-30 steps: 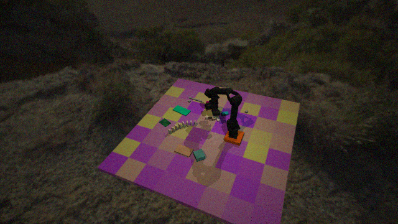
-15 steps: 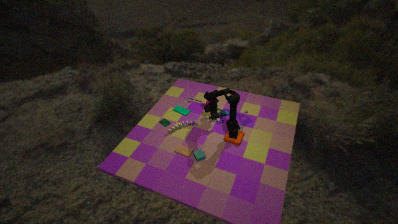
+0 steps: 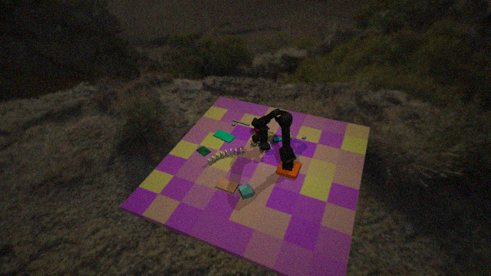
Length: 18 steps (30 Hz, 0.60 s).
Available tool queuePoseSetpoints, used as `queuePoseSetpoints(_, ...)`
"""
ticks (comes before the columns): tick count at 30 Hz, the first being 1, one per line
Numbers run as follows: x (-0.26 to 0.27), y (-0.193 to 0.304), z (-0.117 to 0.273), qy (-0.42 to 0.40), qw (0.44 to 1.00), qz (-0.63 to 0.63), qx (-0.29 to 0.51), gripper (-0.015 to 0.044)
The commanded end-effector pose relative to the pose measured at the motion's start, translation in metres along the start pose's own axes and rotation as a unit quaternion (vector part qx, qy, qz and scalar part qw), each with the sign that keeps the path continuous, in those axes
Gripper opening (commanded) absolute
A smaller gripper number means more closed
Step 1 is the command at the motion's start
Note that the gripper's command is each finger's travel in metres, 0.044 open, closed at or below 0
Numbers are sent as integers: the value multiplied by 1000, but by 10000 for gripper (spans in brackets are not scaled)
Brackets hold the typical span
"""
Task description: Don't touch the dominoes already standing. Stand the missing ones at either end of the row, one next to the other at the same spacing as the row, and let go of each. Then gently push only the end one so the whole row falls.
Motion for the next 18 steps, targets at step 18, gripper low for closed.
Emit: queuePoseSetpoints(18, -31, -3, 21, 10, 1000, 13, 6, 0)
Point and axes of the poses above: the point midway between the two fingers, 35 mm back from their tips, its own z axis back along the fingers, its own x axis across the jaws, y = z × x, the point moved 8 cm from there along z, back along the fingers, and after that the axes turned 4 degrees about -z, right-handed, at the moved point
